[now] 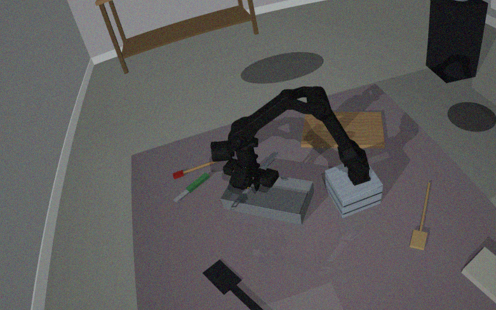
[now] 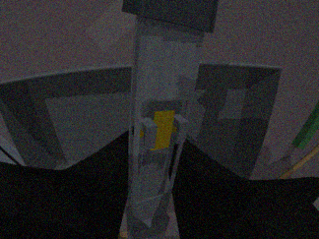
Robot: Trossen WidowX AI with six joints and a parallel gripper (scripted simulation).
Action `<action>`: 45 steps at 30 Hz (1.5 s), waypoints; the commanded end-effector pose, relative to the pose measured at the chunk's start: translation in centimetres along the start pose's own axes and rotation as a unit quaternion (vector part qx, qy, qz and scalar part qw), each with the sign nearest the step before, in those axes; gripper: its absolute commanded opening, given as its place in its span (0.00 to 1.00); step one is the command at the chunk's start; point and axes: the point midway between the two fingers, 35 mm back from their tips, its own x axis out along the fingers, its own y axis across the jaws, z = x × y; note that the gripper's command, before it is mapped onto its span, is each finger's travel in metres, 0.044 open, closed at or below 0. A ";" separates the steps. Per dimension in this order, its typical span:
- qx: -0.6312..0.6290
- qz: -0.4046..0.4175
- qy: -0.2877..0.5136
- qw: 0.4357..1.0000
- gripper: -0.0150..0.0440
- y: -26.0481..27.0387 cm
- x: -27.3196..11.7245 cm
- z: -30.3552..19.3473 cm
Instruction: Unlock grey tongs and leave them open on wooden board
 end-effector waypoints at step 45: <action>0.426 -0.007 0.006 0.905 0.00 -5.7 -3.2 -27.9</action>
